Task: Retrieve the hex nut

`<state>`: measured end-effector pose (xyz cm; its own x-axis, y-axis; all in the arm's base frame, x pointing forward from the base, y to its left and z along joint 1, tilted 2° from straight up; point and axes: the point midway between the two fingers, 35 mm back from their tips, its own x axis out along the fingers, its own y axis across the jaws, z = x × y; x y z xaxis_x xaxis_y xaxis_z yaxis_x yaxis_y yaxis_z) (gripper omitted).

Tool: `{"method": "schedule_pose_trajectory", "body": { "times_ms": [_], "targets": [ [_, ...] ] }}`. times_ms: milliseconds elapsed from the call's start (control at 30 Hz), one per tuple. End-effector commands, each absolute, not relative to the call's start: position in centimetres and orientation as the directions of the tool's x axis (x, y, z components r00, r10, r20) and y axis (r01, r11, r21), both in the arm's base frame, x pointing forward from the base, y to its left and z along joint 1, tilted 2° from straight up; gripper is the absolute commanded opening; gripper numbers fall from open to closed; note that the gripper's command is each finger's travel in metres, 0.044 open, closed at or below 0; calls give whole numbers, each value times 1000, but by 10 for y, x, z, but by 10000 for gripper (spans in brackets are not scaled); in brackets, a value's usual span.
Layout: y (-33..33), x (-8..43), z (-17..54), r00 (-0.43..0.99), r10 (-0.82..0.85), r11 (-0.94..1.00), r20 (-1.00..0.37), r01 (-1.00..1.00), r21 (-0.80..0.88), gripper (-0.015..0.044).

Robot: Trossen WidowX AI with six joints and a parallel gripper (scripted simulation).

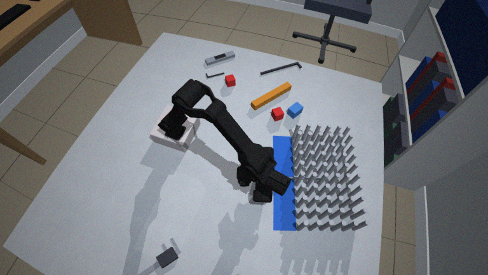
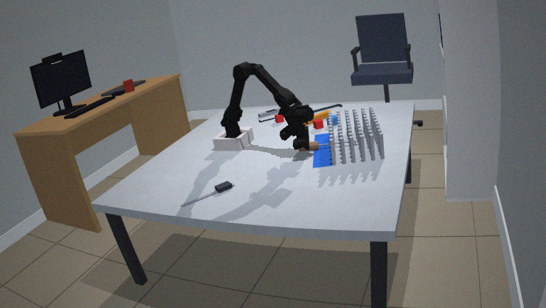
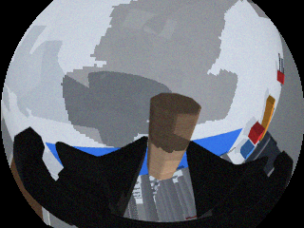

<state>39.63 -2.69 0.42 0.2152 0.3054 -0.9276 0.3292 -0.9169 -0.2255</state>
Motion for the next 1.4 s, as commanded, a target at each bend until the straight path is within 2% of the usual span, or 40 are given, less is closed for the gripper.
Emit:
{"method": "schedule_pose_trajectory", "body": {
  "times_ms": [0, 1367],
  "targets": [
    [-27, 393, 3, 214, 309, -914, -927, 336, -227, 0],
    [-35, 369, 3, 212, 308, -914, -927, 336, -227, 0]
  ]
}}
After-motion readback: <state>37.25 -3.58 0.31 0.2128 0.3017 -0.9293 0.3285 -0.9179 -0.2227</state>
